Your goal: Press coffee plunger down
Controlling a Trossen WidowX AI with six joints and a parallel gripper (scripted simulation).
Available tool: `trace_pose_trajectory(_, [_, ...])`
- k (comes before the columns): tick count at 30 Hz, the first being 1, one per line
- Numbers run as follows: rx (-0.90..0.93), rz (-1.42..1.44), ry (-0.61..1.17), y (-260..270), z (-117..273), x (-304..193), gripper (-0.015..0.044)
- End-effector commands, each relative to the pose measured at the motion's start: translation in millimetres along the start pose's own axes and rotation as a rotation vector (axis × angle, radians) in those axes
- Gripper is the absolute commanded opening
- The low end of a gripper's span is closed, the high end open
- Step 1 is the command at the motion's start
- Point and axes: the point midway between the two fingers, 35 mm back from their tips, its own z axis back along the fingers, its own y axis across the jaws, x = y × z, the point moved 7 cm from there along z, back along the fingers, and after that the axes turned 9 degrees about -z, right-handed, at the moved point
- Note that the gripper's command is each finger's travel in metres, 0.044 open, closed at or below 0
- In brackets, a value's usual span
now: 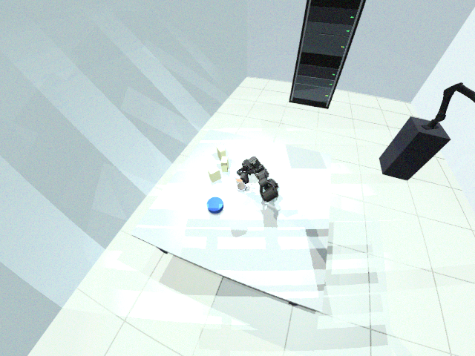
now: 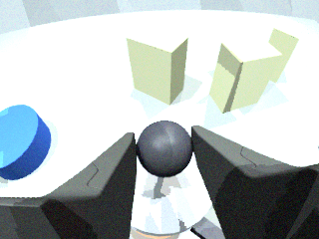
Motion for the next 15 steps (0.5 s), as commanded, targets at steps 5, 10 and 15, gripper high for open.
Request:
trace_pose_trajectory(5, [0.000, -0.016, 0.014, -0.9, -2.6, -2.9, 0.0119])
trace_pose_trajectory(10, [0.000, -0.016, 0.014, -1.1, -2.7, -2.5, 0.0119])
trace_pose_trajectory(15, [0.001, -0.006, 0.001, -1.0, -1.2, -0.1, 0.0119])
